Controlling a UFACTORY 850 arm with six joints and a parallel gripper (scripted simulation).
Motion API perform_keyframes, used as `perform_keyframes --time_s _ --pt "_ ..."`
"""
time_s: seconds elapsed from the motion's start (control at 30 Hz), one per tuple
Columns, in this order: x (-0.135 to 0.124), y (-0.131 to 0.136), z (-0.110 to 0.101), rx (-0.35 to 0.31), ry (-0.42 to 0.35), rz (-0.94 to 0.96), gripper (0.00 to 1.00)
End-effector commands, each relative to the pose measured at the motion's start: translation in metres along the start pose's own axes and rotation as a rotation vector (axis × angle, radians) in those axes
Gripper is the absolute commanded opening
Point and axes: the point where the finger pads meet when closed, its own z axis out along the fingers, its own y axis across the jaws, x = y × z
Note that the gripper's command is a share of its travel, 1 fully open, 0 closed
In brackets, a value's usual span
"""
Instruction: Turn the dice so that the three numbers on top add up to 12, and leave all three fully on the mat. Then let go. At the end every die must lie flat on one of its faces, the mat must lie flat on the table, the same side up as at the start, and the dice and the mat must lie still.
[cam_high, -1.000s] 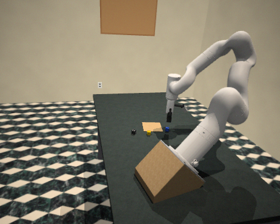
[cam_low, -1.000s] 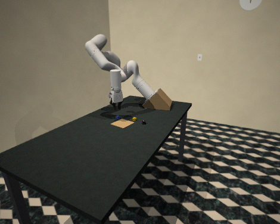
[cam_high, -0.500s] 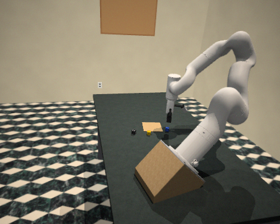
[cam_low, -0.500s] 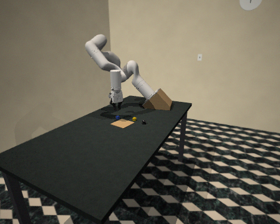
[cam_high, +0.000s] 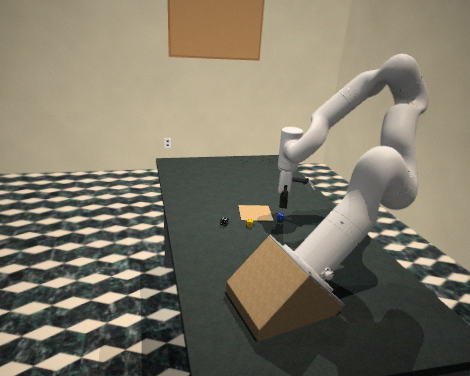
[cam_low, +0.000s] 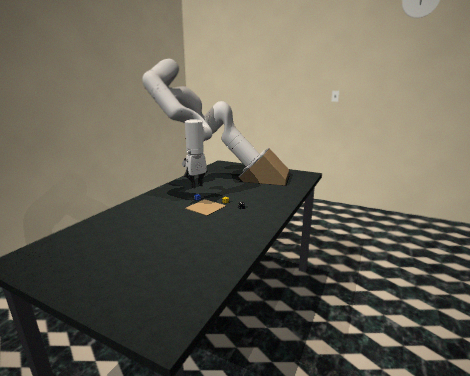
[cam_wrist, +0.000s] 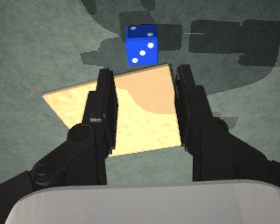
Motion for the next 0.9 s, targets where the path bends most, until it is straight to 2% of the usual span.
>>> perform_keyframes --time_s 0.0,0.87 --pt "0.0 -0.001 0.007 0.001 -0.001 0.001 0.42" --pt "0.0 -0.001 0.035 0.001 -0.001 0.001 0.42"
